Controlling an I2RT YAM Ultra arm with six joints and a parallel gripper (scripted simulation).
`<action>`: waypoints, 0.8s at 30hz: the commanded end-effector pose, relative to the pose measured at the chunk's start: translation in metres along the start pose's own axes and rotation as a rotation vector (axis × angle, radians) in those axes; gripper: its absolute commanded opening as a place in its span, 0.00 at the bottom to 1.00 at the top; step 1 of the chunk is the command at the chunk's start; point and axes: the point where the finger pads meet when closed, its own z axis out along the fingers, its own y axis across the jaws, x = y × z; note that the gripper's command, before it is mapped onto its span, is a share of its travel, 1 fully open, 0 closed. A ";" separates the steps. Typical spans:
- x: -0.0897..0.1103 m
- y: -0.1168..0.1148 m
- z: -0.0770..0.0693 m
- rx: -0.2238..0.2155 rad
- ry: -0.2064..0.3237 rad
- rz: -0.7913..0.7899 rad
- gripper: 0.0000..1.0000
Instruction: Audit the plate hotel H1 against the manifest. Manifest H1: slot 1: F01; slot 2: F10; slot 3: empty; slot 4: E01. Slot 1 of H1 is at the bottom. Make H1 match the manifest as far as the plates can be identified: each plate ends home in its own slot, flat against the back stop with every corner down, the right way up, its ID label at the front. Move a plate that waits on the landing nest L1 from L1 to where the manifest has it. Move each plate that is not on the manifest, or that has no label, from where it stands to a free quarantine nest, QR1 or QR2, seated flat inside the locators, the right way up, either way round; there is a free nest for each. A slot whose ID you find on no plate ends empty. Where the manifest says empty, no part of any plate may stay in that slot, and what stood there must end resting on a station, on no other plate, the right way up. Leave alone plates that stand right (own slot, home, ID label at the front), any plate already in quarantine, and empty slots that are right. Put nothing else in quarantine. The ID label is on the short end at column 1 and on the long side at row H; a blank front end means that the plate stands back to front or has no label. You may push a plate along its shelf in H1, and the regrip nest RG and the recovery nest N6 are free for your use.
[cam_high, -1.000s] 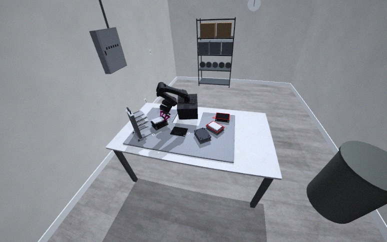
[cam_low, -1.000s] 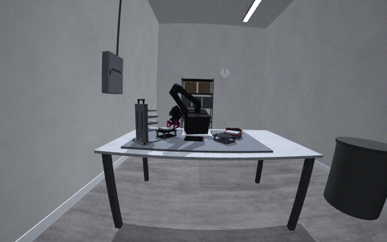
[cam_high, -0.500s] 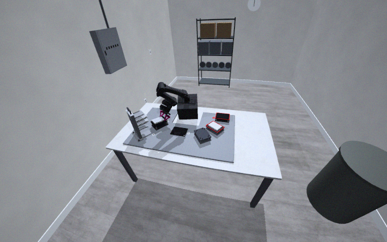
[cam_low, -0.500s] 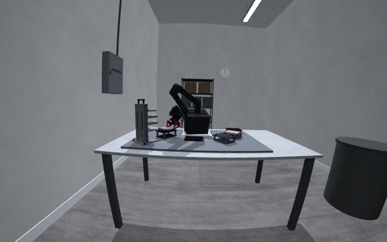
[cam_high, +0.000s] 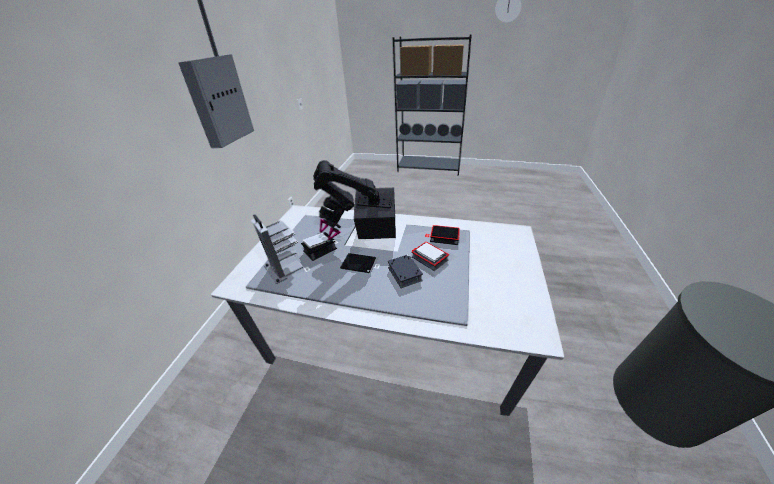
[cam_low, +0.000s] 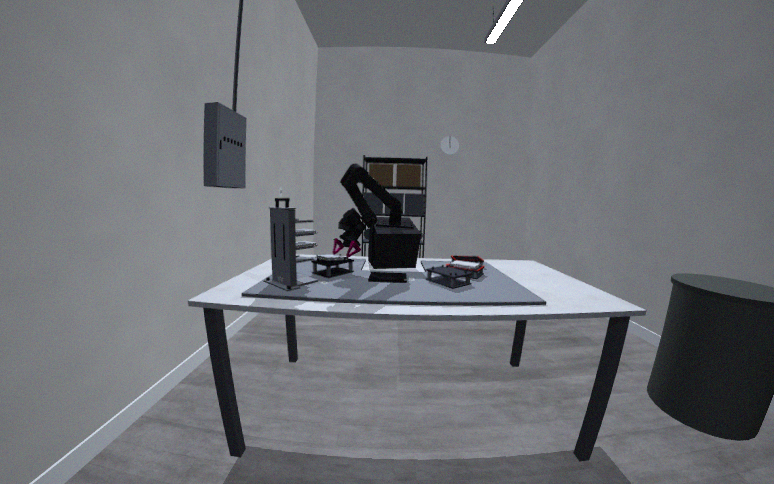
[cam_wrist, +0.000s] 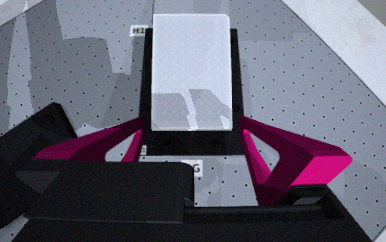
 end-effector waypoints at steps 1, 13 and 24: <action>-0.004 0.000 -0.004 -0.003 -0.002 -0.001 1.00; -0.017 0.000 -0.019 -0.003 -0.002 -0.001 1.00; -0.026 0.000 -0.030 -0.003 -0.002 -0.001 1.00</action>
